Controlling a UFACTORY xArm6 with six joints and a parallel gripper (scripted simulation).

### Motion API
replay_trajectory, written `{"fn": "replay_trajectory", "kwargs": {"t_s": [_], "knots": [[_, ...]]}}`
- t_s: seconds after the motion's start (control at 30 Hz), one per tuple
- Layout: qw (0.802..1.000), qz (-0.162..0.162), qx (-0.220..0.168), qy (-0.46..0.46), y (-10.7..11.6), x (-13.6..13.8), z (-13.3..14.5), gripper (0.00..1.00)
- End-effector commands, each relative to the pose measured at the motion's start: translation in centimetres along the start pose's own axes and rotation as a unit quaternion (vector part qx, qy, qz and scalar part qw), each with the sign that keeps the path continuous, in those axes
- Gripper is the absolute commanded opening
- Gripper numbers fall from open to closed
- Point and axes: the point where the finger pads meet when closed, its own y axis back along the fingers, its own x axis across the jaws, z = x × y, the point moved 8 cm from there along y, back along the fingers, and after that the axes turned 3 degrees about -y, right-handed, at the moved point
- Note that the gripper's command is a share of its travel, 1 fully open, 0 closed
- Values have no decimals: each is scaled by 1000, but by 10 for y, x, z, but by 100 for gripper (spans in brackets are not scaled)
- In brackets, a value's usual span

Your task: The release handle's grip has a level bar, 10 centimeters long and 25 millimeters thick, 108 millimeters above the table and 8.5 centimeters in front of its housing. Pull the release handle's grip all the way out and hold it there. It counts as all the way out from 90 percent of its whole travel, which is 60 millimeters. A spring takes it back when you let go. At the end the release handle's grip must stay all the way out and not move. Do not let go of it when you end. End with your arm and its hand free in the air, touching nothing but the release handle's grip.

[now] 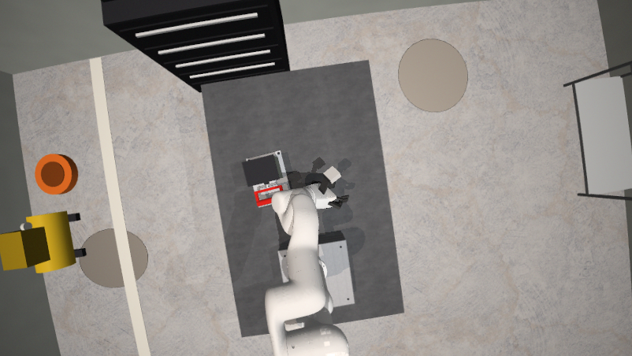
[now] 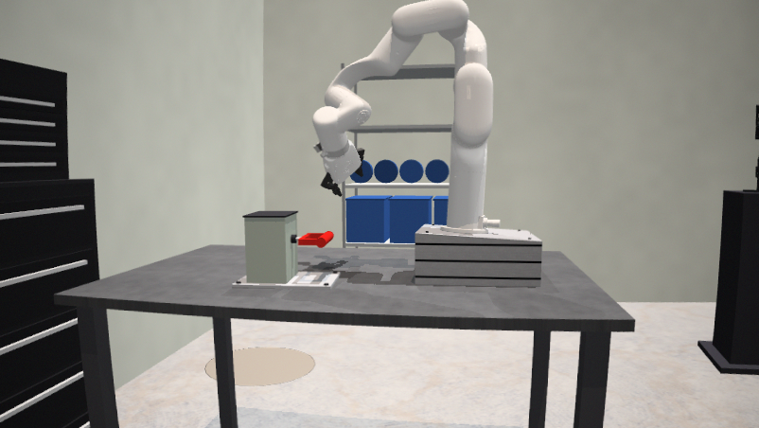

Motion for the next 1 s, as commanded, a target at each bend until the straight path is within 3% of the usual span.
{"fn": "replay_trajectory", "kwargs": {"t_s": [0.0,0.47,0.53,0.57,0.7,0.97], "knots": [[995,-51,-60,-56,23,-22,24,100],[958,-134,-186,-175,78,-63,66,100],[958,-134,-186,-175,78,-63,66,100],[945,-148,-213,-200,90,-71,73,100],[930,-161,-241,-226,103,-78,81,100],[879,-188,-321,-299,140,-96,98,100]]}}
